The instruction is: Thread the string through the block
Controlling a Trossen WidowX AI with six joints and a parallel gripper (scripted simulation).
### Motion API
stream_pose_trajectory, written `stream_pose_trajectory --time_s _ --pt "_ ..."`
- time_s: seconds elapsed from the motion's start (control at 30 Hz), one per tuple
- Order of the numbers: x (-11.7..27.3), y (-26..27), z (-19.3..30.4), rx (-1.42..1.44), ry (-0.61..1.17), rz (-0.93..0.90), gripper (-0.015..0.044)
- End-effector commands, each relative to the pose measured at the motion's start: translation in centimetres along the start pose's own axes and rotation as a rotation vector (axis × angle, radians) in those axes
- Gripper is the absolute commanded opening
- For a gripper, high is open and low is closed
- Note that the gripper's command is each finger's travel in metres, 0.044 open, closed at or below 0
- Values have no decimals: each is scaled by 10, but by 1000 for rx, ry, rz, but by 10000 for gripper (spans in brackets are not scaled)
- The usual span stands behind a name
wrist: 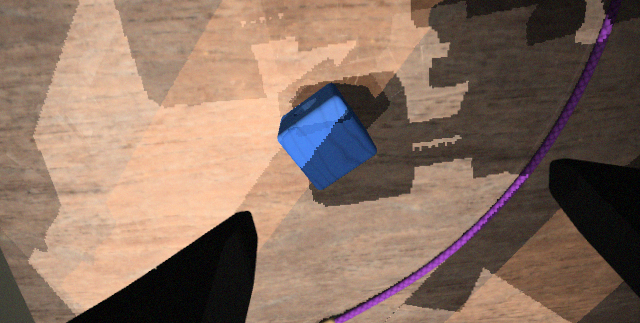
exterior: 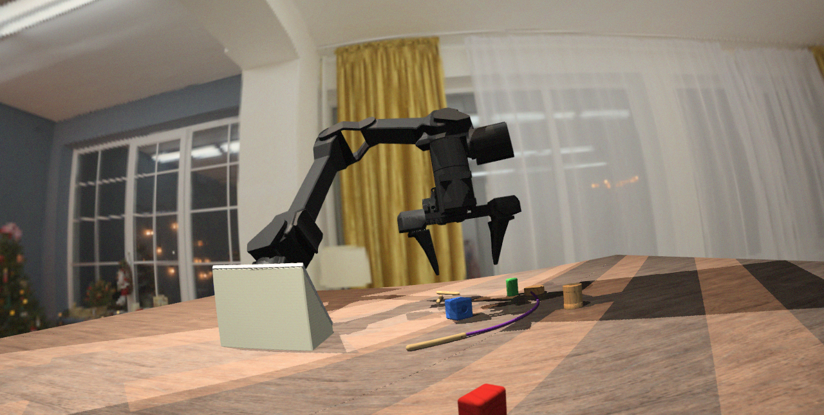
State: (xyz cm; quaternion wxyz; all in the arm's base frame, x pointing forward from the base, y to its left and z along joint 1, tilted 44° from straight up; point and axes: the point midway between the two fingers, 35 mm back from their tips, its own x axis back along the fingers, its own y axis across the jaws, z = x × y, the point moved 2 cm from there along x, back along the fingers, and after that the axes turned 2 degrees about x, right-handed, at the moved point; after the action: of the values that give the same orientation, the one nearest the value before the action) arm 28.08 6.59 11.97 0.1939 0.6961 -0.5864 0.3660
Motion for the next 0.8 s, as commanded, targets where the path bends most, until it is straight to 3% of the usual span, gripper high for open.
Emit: stream_pose_trajectory --time_s 0.0,0.47,0.7,0.77 --pt "-14 17 -15 258 -44 -43 440" --pt "-13 16 -14 258 -44 -43 440" --pt "-13 16 -14 254 -39 -43 256" --pt "-13 16 -14 254 -39 -43 240"
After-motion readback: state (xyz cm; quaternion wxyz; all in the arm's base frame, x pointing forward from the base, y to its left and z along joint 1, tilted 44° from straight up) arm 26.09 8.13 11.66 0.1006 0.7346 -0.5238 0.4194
